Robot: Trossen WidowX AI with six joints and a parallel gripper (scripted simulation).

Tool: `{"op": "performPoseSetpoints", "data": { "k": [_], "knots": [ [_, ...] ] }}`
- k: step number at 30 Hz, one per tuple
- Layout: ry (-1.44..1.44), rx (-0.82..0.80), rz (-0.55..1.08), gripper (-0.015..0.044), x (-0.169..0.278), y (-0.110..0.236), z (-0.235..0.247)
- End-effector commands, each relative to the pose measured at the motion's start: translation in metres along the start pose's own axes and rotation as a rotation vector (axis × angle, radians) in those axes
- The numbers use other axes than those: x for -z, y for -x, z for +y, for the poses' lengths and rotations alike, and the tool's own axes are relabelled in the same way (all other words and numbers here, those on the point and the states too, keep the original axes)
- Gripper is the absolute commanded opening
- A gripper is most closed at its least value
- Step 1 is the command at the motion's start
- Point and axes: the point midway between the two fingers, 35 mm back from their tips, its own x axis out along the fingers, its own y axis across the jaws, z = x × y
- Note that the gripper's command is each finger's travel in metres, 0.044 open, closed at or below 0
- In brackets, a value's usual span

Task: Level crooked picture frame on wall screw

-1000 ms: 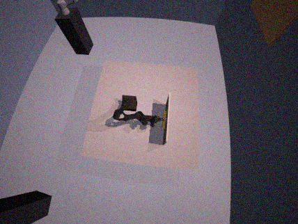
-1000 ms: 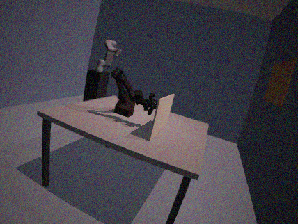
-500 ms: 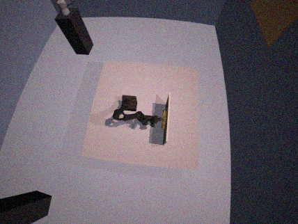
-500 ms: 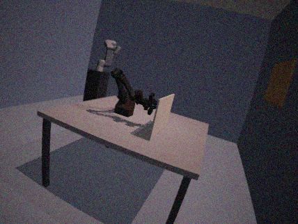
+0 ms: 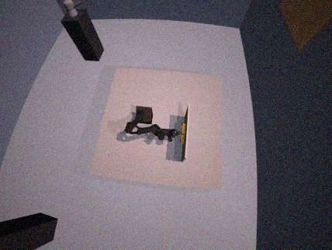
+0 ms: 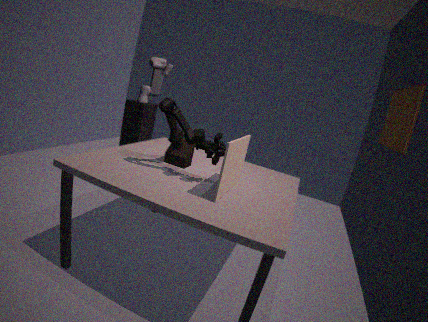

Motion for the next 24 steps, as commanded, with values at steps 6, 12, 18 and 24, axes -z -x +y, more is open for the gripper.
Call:
{"op": "performPoseSetpoints", "data": {
  "k": [6,12,18,24],
  "knots": [
    [0.002,-0.016,0.002,0.0,-0.0001,-0.0002,0.0072],
    [0.002,-0.016,0.002,0.0,-0.0001,-0.0002,0.0058],
    [0.002,-0.016,0.002,0.0,-0.0001,-0.0002,0.005],
    [0.002,-0.016,0.002,0.0,0.0003,-0.0002,0.0051]
  ]
}}
